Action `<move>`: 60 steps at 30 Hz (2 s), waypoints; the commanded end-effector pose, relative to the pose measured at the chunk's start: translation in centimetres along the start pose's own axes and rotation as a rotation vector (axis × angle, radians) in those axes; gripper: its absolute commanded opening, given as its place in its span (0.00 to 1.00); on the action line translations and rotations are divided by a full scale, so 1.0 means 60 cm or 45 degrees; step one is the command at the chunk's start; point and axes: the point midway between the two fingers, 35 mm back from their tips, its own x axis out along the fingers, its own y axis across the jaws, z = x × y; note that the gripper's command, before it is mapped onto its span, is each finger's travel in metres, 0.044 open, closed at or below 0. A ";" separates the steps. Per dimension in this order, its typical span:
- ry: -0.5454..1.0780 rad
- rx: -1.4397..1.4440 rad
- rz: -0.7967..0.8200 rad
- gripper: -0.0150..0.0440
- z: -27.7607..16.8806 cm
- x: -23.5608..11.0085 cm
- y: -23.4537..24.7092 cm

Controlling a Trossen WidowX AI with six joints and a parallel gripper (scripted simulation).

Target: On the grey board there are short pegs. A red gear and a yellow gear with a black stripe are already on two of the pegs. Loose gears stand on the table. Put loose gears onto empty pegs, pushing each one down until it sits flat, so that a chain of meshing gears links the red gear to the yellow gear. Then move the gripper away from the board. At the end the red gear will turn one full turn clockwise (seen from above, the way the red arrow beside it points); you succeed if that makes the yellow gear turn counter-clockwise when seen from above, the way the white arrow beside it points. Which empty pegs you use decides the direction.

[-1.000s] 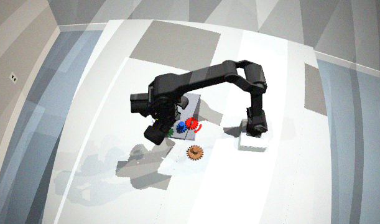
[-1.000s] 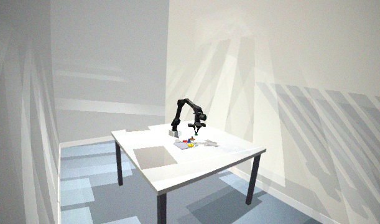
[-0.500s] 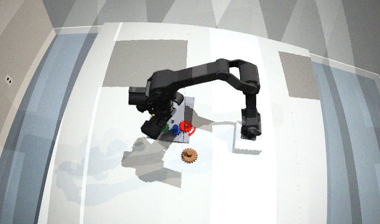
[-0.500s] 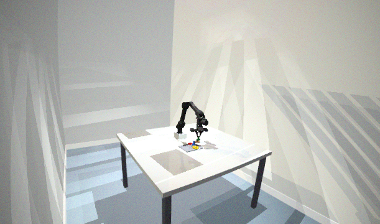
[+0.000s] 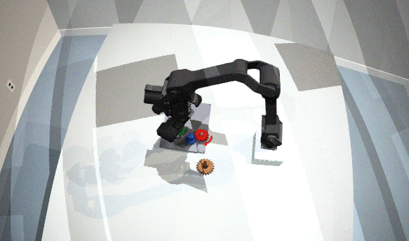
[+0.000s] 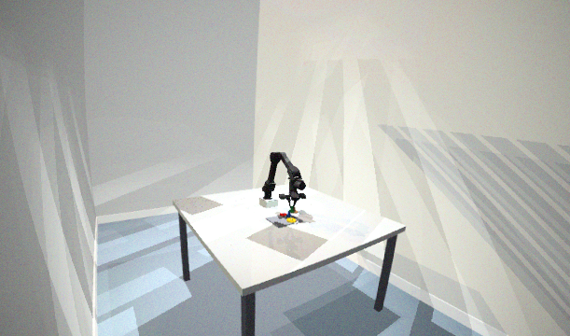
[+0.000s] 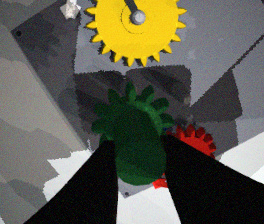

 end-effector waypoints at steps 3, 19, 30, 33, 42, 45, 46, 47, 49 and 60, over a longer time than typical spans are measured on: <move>-0.003 -0.007 -0.002 0.25 0.002 -0.003 -0.003; -0.003 -0.207 -0.002 0.25 0.002 -0.003 -0.002; -0.003 -0.282 -0.002 0.25 0.002 0.000 -0.002; -0.003 -0.373 -0.002 0.25 0.001 0.005 -0.002; -0.002 -0.596 -0.002 0.25 0.001 0.027 -0.003; -0.002 -0.596 -0.002 0.25 0.002 0.034 -0.003; -0.002 -0.588 -0.002 0.25 0.002 0.036 -0.003; -0.003 -0.578 -0.002 0.25 0.002 0.038 -0.003; -0.003 -0.549 -0.002 0.25 0.002 0.042 -0.003; -0.003 -0.231 -0.002 0.25 0.001 0.069 -0.002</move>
